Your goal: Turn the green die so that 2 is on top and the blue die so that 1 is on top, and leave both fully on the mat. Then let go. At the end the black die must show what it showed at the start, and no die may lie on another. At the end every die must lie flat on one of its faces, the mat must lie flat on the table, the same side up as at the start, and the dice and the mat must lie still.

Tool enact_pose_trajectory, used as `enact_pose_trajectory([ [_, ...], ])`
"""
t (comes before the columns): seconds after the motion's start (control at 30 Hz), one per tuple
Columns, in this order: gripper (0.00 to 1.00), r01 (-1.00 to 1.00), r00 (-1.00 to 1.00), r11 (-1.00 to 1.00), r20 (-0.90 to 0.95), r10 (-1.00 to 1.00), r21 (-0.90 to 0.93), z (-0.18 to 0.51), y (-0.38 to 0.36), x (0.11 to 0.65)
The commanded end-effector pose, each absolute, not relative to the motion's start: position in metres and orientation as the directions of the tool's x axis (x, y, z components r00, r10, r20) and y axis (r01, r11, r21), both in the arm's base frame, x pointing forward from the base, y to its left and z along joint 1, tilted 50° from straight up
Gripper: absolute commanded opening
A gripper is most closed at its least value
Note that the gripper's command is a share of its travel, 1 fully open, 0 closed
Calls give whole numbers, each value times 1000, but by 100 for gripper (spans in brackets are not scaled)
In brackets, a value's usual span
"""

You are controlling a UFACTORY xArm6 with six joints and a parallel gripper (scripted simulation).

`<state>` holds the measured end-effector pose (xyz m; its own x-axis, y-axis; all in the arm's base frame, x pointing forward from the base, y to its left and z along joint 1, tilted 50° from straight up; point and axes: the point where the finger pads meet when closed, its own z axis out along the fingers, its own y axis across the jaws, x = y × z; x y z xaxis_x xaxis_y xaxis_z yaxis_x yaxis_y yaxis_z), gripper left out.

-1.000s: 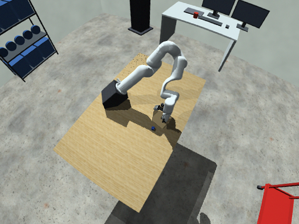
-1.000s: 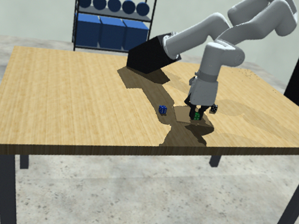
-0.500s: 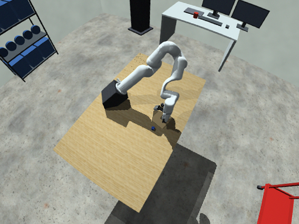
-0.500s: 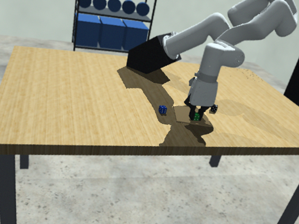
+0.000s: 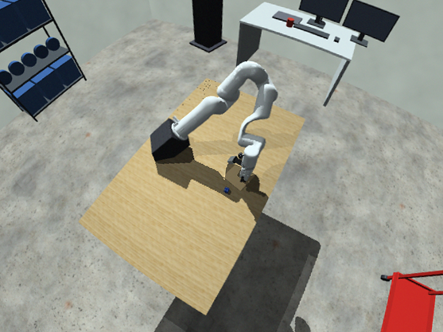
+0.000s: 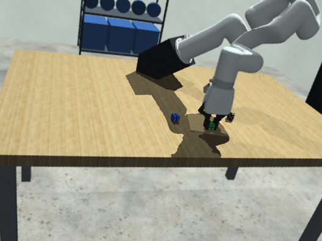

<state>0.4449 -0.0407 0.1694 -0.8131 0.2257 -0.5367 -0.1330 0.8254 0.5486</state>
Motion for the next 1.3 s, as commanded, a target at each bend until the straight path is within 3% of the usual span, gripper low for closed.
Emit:
enact_pose_trajectory([
  [0.0, 21, -133, -812, 826, -538, 226, 548, 170, -41, 445],
  [0.9, 21, -133, -812, 826, -538, 226, 548, 170, -41, 445],
  [1.03, 29, -133, -812, 826, -538, 226, 548, 170, -41, 445],
  [1.27, 33, -133, -812, 826, -538, 226, 548, 170, -41, 445],
])
